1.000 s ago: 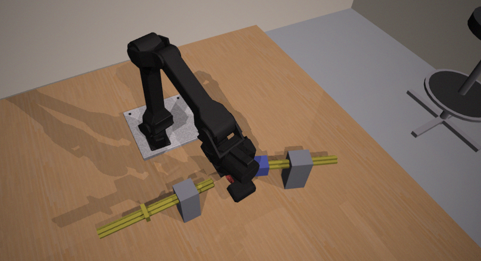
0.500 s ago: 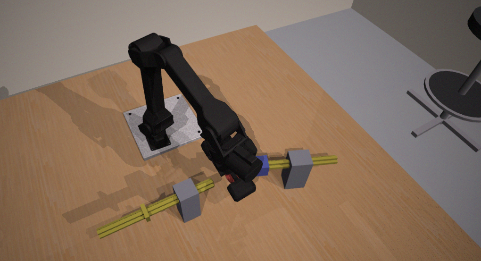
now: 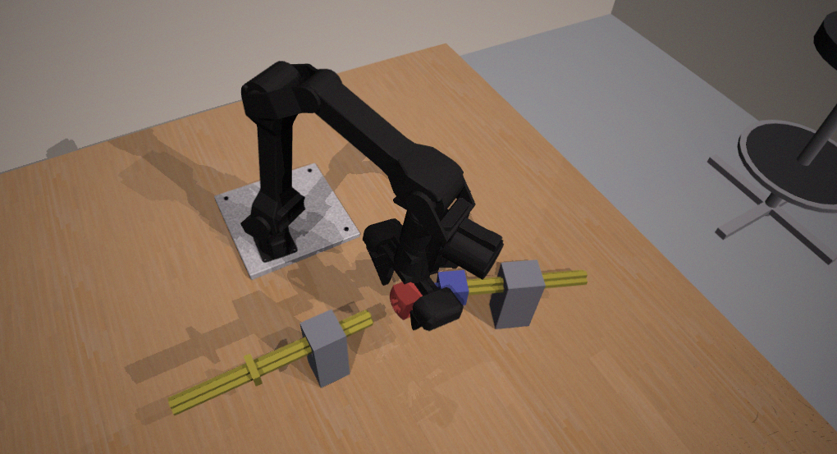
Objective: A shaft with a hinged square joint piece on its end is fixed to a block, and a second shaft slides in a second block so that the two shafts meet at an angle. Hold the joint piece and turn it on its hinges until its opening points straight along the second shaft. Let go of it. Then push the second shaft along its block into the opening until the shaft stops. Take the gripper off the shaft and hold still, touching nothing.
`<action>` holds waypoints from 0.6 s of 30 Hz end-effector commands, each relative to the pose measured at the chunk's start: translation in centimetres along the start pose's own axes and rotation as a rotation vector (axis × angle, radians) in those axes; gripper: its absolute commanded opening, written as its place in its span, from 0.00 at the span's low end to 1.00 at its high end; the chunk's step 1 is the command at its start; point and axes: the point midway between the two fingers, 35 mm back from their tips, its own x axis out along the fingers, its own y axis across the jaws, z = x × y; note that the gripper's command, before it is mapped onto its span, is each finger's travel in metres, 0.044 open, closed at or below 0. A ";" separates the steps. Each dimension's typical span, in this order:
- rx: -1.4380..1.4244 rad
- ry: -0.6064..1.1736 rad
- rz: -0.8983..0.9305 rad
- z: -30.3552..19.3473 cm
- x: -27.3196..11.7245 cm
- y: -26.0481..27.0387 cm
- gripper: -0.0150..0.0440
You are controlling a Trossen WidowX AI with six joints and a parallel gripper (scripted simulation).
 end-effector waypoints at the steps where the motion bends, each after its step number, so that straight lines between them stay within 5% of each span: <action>1: 0.007 0.024 -0.002 -0.1 -0.2 -0.1 1.00; 7: 0.024 0.012 -0.005 -0.2 -0.5 -0.1 1.00; 18: 0.377 -0.096 -0.077 -1.5 -7.4 -0.5 1.00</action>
